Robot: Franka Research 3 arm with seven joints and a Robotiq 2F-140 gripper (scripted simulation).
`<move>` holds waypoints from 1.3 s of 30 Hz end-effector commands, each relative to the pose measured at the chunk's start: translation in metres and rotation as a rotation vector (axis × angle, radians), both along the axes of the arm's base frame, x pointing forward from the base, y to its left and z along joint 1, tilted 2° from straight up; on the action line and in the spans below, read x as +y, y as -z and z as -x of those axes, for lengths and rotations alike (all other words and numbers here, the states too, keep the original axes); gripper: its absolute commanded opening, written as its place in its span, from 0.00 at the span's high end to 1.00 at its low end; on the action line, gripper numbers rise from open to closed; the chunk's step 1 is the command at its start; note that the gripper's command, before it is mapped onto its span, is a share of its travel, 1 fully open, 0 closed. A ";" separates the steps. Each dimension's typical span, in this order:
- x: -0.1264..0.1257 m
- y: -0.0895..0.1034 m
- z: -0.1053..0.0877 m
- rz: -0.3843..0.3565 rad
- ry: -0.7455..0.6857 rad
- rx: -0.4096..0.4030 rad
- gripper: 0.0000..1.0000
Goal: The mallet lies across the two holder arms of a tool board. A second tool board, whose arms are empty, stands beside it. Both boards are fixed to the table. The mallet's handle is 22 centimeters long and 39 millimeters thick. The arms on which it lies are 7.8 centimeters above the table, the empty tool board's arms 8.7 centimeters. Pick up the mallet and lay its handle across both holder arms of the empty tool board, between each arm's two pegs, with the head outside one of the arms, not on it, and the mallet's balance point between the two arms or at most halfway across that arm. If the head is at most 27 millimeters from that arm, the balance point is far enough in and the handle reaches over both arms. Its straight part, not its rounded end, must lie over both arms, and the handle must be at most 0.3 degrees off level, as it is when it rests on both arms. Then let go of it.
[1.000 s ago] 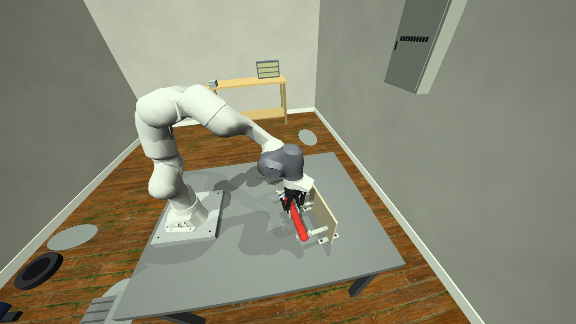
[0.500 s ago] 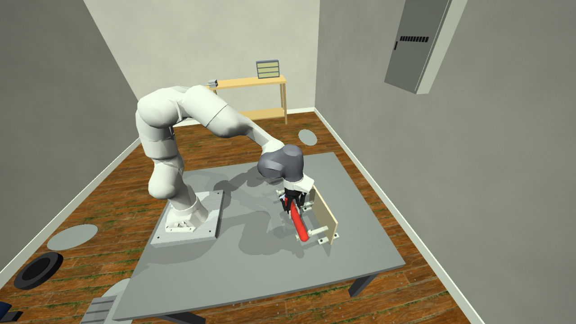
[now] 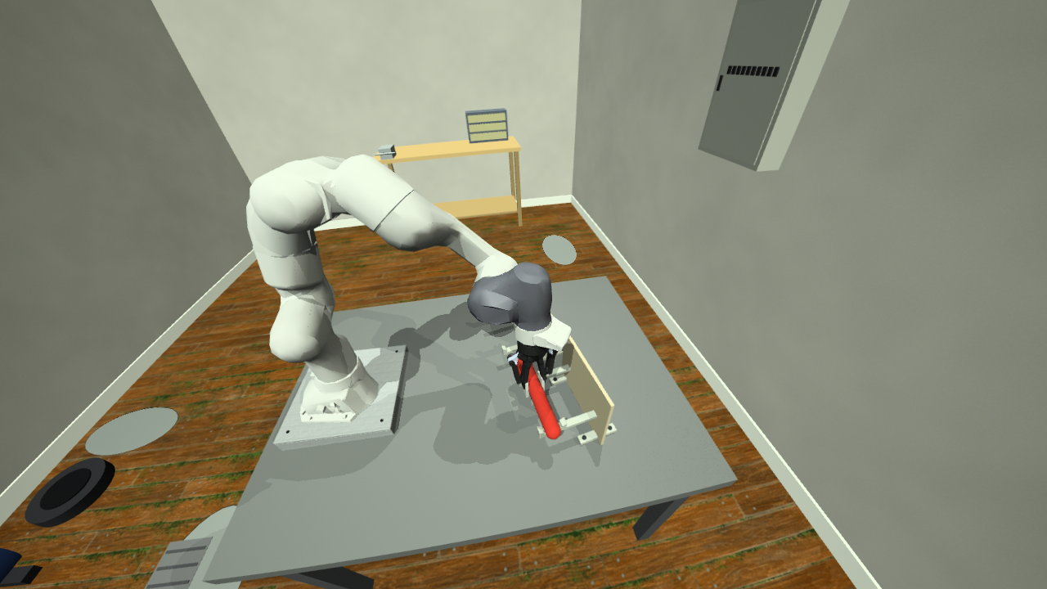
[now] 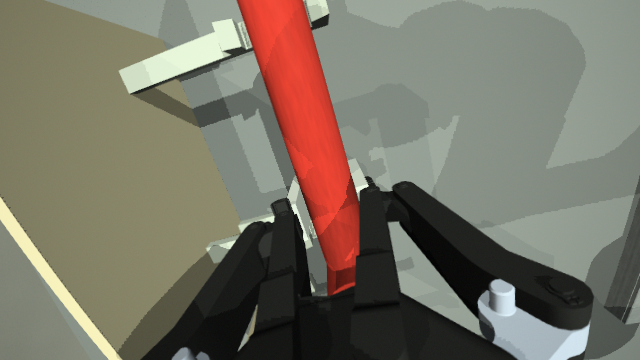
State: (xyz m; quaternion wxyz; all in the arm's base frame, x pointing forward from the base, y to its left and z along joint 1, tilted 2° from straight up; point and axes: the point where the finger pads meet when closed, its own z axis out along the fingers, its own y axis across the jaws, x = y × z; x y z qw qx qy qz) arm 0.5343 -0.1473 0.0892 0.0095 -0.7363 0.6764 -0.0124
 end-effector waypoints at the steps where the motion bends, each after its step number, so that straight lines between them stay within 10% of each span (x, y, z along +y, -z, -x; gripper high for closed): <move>1: 0.000 -0.001 -0.002 0.000 -0.004 -0.008 1.00; 9: 0.000 -0.001 -0.002 0.000 -0.004 -0.008 1.00; 10: 0.000 -0.001 -0.002 0.000 -0.004 -0.008 0.00; 39: 0.000 -0.001 -0.002 0.000 -0.004 -0.008 0.00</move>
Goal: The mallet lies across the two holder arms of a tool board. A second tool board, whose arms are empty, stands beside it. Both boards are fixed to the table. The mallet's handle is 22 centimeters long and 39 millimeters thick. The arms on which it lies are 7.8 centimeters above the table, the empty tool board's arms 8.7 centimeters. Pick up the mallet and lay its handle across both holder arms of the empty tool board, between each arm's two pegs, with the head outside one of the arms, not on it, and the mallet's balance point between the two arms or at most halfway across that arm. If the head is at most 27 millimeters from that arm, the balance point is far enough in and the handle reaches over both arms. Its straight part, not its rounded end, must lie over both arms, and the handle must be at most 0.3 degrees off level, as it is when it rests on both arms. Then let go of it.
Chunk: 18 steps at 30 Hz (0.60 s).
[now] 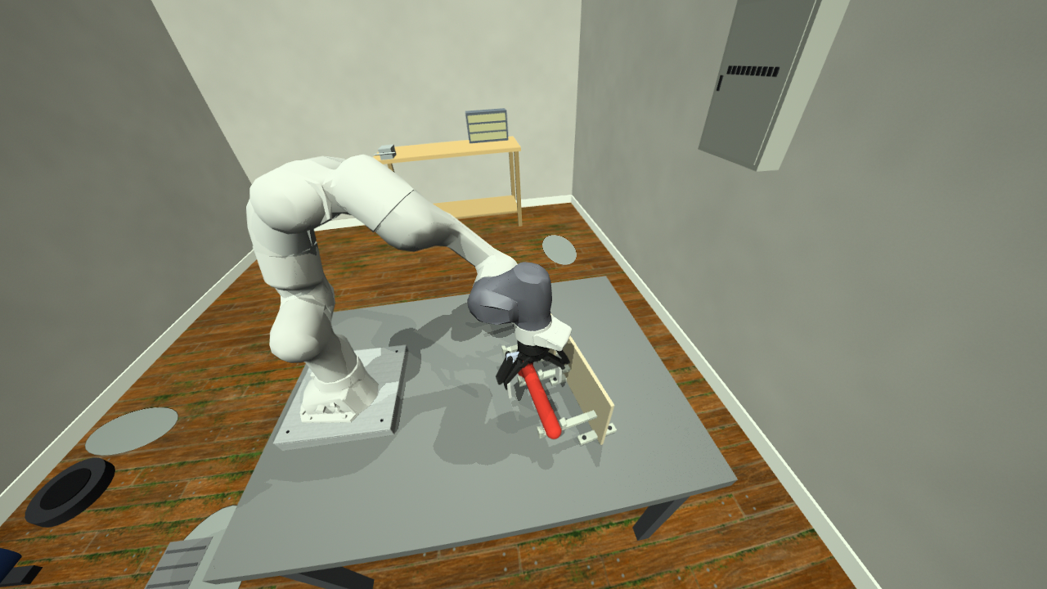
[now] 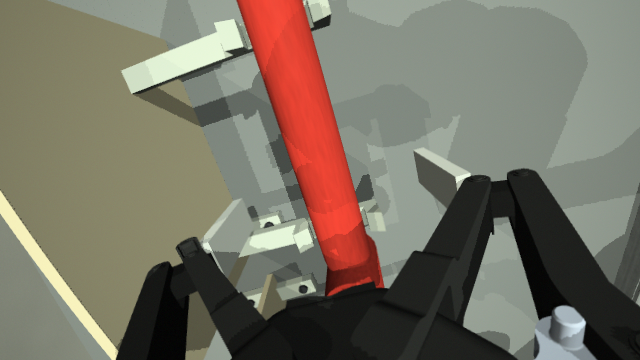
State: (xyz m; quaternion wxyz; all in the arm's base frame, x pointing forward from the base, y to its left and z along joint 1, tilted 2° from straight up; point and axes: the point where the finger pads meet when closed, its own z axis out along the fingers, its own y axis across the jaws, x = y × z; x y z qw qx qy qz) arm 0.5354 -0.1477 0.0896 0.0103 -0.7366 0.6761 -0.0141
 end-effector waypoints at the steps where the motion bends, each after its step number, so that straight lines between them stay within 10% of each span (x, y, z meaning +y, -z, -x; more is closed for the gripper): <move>1: 0.000 -0.001 -0.001 -0.001 -0.003 -0.004 0.00; 6: 0.000 -0.006 -0.002 -0.002 -0.004 -0.004 0.00; 14: 0.001 -0.094 0.002 -0.002 -0.004 -0.004 0.00; 18: 0.001 -0.100 0.002 -0.002 -0.004 -0.004 0.00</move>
